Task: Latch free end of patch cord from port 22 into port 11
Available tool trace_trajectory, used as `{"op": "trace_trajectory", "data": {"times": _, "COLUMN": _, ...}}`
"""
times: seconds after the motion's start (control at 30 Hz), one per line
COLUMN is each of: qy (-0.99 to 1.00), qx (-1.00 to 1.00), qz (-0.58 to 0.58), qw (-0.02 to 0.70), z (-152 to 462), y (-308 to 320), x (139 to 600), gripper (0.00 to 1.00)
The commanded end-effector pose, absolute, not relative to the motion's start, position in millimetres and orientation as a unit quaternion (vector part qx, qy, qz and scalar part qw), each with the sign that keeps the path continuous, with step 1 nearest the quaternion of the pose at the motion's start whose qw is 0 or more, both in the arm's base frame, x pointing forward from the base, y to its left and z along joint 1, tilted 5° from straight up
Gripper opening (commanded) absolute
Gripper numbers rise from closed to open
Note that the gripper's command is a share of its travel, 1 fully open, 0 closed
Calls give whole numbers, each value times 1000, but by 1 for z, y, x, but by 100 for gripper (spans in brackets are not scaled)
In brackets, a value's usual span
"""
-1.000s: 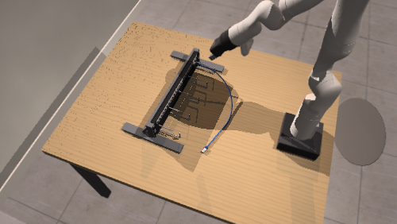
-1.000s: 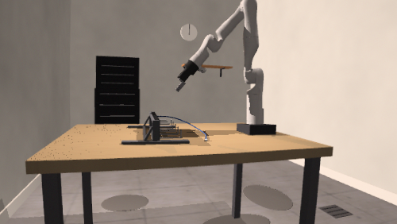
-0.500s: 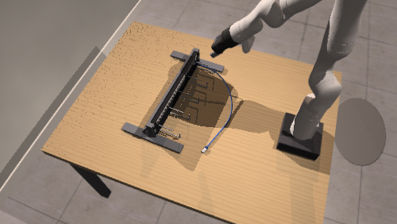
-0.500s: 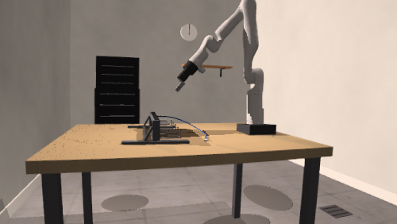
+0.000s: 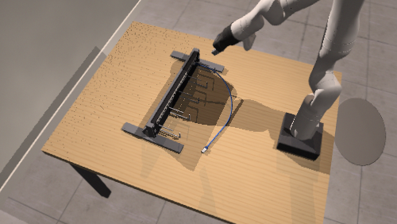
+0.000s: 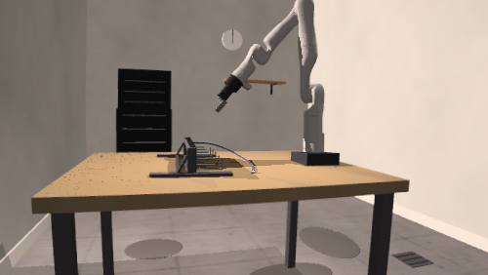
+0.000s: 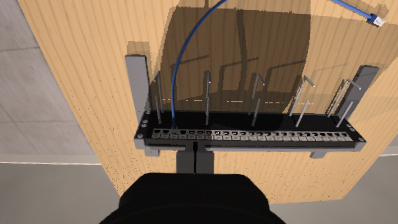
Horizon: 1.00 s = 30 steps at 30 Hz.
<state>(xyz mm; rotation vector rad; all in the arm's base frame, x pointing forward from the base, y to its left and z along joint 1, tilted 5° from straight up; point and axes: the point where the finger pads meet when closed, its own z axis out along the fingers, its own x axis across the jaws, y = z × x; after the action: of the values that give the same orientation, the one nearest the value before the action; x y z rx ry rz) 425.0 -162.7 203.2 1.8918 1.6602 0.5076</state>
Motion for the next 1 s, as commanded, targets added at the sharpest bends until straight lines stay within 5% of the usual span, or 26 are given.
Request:
{"op": "trace_trajectory", "data": {"times": 0.0, "qy": 618, "qx": 708, "qz": 189, "qw": 284, "z": 204, "y": -167, "x": 424, "gripper": 0}}
{"op": "trace_trajectory", "data": {"times": 0.97, "qy": 618, "qx": 708, "qz": 189, "qw": 284, "z": 205, "y": -186, "x": 421, "gripper": 0}}
